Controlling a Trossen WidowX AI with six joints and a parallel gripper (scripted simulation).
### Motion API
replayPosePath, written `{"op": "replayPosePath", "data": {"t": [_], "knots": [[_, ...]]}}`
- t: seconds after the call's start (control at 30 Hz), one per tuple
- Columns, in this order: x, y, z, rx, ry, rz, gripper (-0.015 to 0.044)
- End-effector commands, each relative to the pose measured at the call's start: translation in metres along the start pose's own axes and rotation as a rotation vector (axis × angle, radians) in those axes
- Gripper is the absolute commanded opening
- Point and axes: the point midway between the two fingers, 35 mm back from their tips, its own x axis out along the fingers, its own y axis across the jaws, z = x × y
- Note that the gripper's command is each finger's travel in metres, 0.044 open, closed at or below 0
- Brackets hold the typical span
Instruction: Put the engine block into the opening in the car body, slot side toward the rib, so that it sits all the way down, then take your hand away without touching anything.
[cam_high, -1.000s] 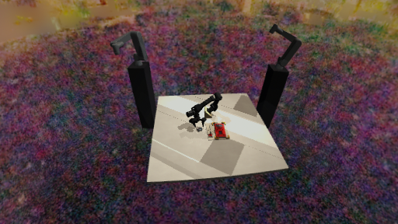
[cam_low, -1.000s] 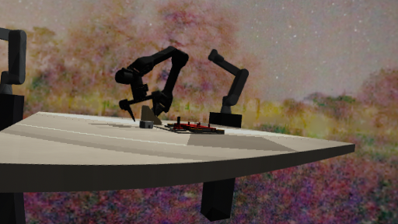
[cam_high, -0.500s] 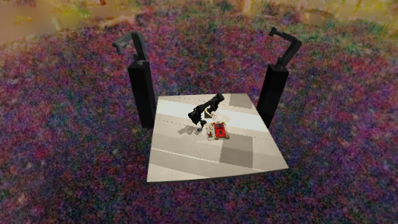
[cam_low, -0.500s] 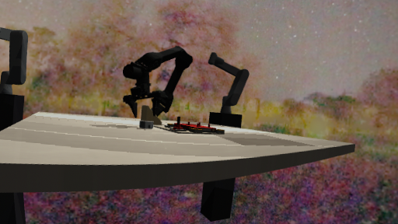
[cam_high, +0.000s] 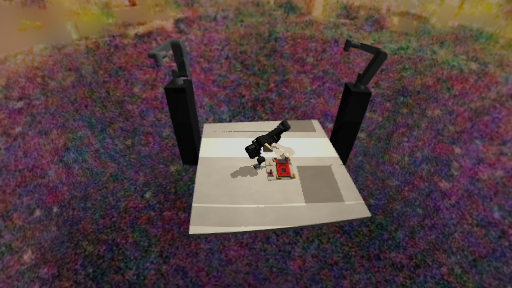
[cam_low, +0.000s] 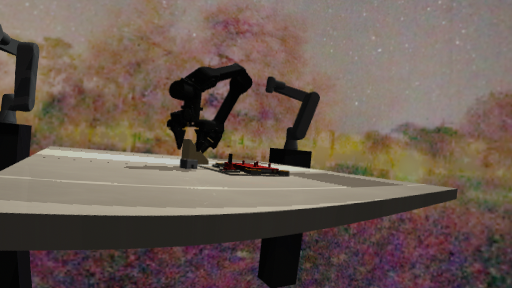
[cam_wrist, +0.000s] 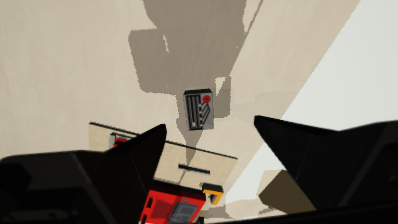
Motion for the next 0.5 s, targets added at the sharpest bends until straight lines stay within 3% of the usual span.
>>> {"op": "replayPosePath", "data": {"t": [0.0, 0.47], "knots": [[-0.002, 0.01, 0.001, -0.001, -0.008, -0.004, 0.044], [0.022, 0.01, 0.001, -0.001, -0.008, -0.003, 0.044]]}}
